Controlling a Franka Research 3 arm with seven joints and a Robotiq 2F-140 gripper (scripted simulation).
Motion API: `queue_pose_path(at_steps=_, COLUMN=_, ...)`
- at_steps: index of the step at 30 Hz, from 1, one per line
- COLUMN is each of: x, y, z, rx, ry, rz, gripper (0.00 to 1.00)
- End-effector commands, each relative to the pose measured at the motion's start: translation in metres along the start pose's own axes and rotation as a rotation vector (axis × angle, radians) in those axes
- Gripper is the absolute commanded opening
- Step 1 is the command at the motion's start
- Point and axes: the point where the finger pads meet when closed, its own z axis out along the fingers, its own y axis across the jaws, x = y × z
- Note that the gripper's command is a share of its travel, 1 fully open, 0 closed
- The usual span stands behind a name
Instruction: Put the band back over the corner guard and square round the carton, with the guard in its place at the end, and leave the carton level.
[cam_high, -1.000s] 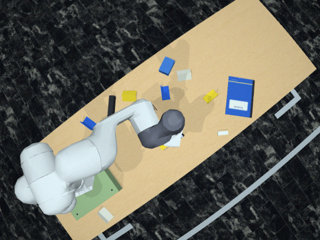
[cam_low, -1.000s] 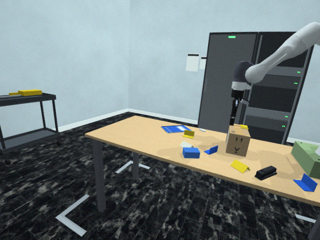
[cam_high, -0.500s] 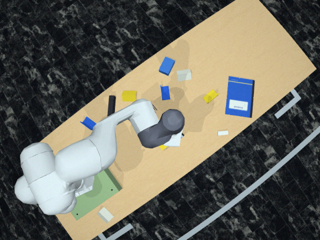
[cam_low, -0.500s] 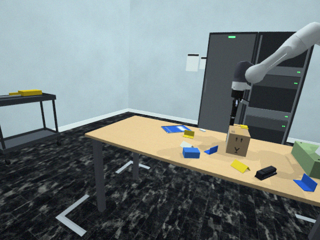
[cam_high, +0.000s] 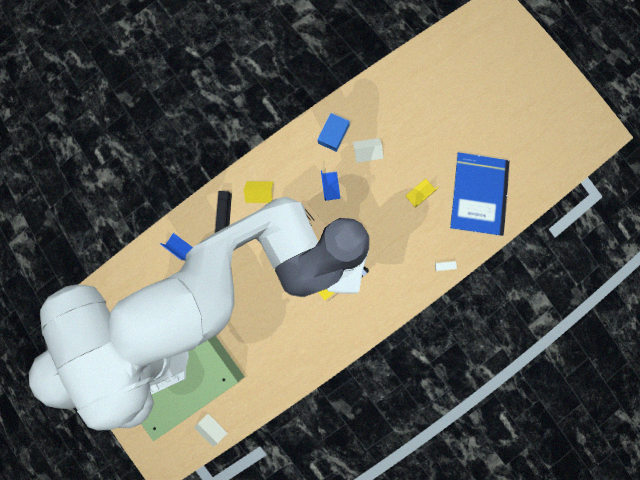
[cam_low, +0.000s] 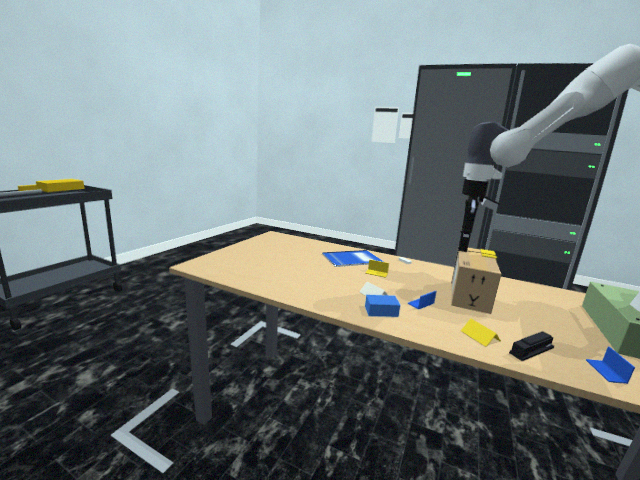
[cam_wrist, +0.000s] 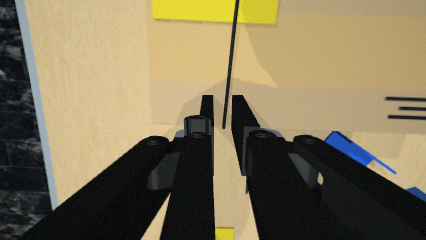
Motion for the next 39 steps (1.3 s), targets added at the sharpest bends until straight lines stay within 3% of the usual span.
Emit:
queue_pose_path(at_steps=1, x=0.000, y=0.001, z=-0.001, rx=-0.001, ry=0.000, rz=0.003, gripper=0.18)
queue_pose_path(at_steps=26, x=0.000, y=0.001, z=-0.001, rx=-0.001, ry=0.000, rz=0.003, gripper=0.18)
queue_pose_path(at_steps=39, x=0.000, y=0.001, z=-0.011, rx=-0.001, ry=0.000, rz=0.003, gripper=0.18)
